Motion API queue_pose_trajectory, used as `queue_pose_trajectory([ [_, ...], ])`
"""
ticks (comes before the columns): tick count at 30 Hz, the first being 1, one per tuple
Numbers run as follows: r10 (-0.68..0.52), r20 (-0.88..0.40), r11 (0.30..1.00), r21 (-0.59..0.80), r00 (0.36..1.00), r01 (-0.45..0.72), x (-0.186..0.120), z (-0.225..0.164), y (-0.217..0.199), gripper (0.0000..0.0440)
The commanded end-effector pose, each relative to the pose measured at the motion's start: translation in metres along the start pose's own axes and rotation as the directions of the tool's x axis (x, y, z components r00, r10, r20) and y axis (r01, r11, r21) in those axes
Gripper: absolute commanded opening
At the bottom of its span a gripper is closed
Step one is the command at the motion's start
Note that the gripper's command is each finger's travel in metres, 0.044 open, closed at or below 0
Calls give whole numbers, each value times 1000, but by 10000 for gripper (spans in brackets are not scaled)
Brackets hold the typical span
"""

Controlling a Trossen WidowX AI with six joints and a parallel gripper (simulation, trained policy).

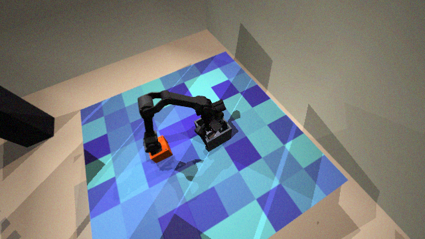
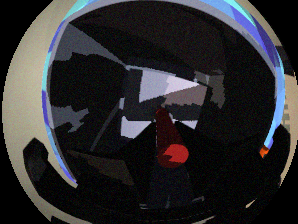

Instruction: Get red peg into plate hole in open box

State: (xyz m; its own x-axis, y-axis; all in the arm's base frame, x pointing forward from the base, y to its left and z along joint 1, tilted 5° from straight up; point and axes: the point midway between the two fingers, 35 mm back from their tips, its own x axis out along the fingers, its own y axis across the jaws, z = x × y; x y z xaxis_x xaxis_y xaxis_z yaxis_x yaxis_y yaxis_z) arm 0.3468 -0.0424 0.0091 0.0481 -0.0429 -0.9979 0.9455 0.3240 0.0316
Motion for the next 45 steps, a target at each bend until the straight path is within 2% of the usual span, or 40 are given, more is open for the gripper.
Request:
queue_pose_trajectory([
  [1, -8, -15, 1000, -11, 1000, 8, 4, -1, 0, 109],
  [3, -11, -40, 1000, -5, 999, 11, 4, -5, 0, 105],
  [6, 1, -63, 1000, 1, 998, -1, 0, 0, 4, 132],
  [12, 36, -134, 999, 19, 990, -34, -9, 6, 10, 131],
  [24, 109, -230, 994, 54, 967, -99, -28, 19, 20, 161],
  [45, 304, -248, 952, 100, 920, -288, -78, 63, 46, 192],
])
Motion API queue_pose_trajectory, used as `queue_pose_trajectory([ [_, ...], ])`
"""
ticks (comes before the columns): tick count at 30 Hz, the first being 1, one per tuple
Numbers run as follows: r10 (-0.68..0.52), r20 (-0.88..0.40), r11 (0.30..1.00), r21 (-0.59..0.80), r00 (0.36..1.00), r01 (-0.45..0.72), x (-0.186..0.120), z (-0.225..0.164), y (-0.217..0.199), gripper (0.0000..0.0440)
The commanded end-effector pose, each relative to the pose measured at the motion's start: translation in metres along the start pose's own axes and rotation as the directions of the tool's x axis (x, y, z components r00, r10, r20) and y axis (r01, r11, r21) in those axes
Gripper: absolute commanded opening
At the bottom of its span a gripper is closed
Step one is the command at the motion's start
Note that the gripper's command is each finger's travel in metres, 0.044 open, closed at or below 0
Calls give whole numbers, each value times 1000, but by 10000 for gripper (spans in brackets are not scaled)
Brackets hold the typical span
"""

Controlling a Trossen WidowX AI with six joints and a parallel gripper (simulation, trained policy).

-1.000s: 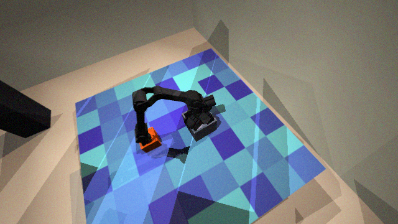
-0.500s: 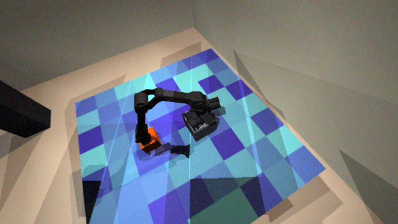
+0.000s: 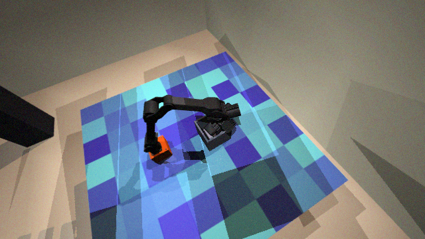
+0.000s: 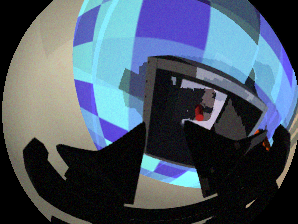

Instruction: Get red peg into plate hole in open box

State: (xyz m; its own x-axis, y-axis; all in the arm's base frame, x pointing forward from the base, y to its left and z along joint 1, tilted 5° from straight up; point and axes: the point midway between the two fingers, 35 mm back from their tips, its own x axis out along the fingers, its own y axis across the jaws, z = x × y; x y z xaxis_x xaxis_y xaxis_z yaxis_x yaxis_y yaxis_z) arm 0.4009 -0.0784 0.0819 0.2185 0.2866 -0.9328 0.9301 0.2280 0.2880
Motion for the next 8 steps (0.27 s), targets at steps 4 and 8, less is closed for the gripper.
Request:
queue_pose_trajectory([
  [4, 93, 9, 995, -27, 996, -93, -26, 12, 20, 194],
  [8, 155, 14, 986, -56, 988, -154, -44, 19, 34, 199],
])
